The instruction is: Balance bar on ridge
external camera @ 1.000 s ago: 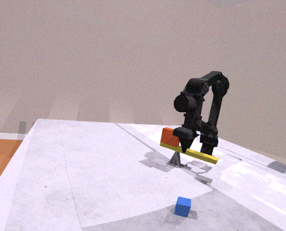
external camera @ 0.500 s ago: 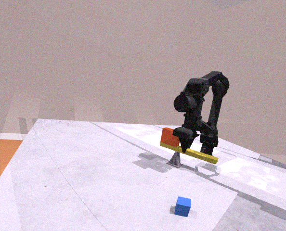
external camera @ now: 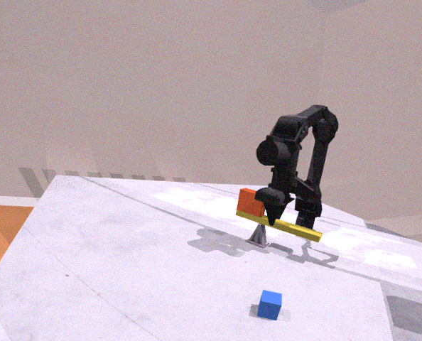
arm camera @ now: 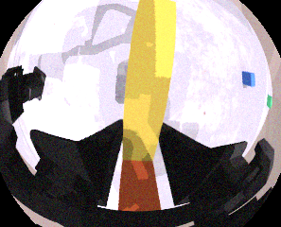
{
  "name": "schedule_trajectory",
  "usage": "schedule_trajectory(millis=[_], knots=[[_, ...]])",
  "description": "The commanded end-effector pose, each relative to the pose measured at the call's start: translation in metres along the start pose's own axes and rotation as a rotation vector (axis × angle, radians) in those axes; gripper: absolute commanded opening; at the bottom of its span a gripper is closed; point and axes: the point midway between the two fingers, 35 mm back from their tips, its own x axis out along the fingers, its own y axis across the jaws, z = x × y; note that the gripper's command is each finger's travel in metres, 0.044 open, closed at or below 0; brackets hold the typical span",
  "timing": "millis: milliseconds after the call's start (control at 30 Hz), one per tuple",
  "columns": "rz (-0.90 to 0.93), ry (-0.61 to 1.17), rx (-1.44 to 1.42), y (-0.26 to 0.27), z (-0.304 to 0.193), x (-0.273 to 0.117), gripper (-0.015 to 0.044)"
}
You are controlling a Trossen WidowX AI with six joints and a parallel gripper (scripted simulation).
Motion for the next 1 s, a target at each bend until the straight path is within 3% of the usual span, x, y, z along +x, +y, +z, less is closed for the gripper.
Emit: schedule_trajectory(millis=[0, 800, 967], knots=[[0.000, 0.000, 0.000, 0.0000, 0.0000, 0.0000, 0.0000], [0.000, 0.000, 0.000, 0.0000, 0.0000, 0.0000, 0.0000], [0.000, 0.000, 0.000, 0.0000, 0.0000, 0.0000, 0.0131]])
